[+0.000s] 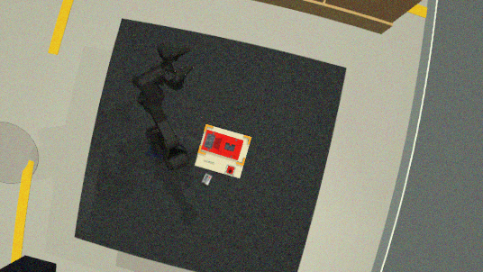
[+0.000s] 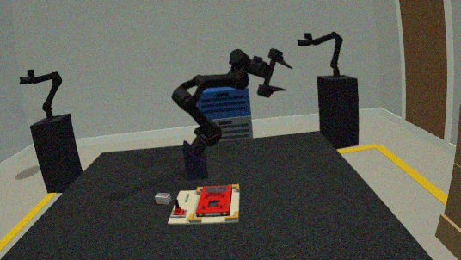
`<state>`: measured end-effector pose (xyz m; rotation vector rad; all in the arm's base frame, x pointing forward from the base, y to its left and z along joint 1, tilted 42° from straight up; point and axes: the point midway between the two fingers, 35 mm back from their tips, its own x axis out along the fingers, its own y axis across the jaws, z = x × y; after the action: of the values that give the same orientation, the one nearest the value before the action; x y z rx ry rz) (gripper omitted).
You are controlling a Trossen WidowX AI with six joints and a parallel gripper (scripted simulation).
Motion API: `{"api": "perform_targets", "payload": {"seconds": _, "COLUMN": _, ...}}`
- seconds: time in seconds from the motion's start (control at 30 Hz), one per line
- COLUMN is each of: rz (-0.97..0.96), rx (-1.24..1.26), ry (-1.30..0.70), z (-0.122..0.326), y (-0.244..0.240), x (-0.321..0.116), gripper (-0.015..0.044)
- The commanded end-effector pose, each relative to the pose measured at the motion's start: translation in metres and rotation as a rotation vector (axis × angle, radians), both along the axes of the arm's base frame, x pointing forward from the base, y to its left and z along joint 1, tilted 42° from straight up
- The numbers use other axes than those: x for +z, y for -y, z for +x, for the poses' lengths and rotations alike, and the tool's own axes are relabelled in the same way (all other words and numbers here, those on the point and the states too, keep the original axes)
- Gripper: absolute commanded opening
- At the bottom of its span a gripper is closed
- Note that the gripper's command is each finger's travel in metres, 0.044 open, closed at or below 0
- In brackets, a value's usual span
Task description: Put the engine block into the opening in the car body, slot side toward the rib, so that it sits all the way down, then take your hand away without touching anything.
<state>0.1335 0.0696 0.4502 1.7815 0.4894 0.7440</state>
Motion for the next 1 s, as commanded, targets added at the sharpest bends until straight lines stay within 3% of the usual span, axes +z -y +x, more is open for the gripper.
{"api": "perform_targets", "payload": {"seconds": 0.0, "rz": 0.000, "rx": 0.000, "ry": 0.000, "z": 0.000, "y": 0.000, "x": 0.000, "gripper": 0.0426}}
{"api": "perform_targets", "payload": {"seconds": 0.97, "rz": -0.544, "rx": -0.464, "ry": 0.611, "z": -0.030, "y": -0.044, "x": 0.035, "gripper": 0.0440}}
